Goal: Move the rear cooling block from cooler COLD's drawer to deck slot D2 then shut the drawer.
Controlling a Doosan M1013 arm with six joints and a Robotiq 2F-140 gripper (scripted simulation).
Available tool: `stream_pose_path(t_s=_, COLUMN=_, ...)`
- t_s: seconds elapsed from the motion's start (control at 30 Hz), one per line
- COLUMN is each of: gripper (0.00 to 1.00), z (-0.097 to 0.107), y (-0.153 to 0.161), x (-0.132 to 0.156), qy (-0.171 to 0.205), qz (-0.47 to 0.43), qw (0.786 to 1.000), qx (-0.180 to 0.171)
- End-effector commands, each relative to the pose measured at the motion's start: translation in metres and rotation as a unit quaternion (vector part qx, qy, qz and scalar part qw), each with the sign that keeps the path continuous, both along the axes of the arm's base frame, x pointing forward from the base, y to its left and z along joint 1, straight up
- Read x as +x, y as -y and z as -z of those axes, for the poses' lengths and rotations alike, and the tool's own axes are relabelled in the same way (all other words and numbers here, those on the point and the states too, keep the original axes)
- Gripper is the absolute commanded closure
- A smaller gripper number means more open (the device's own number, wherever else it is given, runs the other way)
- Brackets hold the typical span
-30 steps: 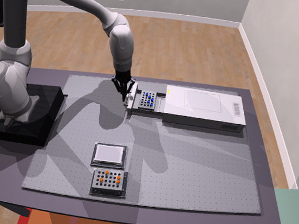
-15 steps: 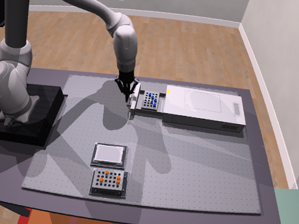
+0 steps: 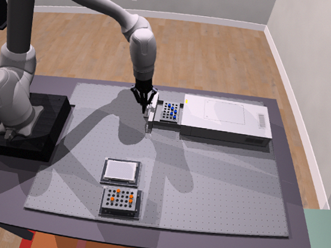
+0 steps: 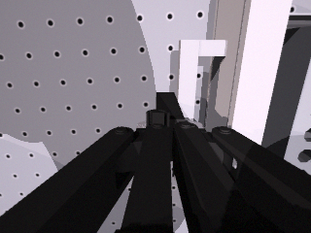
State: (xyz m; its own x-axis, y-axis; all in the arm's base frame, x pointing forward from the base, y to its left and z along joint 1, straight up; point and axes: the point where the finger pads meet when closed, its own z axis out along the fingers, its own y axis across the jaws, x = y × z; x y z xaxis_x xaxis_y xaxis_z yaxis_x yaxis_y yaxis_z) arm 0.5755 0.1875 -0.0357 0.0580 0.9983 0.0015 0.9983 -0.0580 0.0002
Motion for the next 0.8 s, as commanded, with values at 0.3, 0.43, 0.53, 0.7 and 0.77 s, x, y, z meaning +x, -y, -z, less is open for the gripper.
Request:
stream_pose_path(t_s=0.3, gripper=0.9, z=-0.001, y=0.001, x=0.014, qy=0.0, qz=0.0, qw=1.0, qx=0.0)
stream_pose_path(t_s=0.43, gripper=0.9, z=-0.001, y=0.001, x=0.019, qy=0.0, qz=0.0, qw=1.0, qx=0.0)
stream_pose_path(t_s=0.53, gripper=0.9, z=-0.001, y=0.001, x=0.022, qy=0.0, qz=0.0, qw=1.0, qx=0.0)
stream_pose_path(t_s=0.7, gripper=0.9, z=-0.001, y=0.001, x=0.026, qy=0.0, qz=0.0, qw=1.0, qx=0.0)
stream_pose_path(t_s=0.77, gripper=0.9, z=-0.001, y=0.001, x=0.028, qy=0.0, qz=0.0, qw=1.0, qx=0.0)
